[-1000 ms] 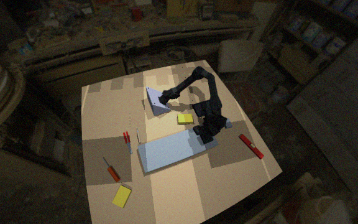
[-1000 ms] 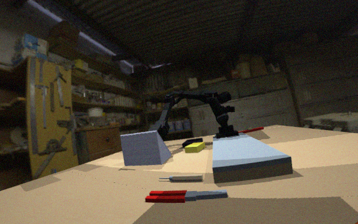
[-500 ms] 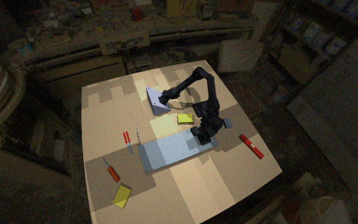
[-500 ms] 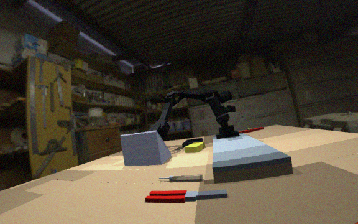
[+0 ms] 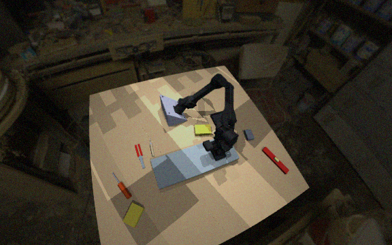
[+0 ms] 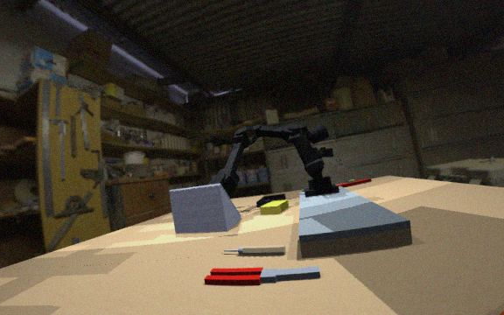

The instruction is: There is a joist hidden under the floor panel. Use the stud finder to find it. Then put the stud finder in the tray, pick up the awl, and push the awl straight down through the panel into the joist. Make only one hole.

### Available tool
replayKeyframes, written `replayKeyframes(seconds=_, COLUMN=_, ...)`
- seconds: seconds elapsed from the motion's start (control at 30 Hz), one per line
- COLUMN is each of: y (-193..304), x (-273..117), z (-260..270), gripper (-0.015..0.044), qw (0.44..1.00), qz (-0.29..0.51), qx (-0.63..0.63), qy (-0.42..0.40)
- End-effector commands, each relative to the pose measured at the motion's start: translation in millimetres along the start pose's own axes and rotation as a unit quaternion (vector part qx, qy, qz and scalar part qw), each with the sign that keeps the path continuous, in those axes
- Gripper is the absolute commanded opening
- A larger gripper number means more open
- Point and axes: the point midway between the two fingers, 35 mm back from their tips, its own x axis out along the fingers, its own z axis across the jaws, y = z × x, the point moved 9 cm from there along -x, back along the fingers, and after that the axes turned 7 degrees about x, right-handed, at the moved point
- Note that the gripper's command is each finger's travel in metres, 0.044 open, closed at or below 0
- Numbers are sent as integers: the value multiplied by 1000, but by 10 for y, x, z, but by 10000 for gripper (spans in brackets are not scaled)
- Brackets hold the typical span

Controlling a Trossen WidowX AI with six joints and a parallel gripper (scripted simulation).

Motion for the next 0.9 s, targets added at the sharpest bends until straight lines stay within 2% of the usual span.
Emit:
replayKeyframes(seconds=0.0, y=-4, x=6, z=-110, gripper=0, qw=1000, qz=1, qx=3, qy=1)
replayKeyframes(seconds=0.87, y=-75, x=5, z=-728, gripper=0, qw=1000, qz=1, qx=2, qy=2)
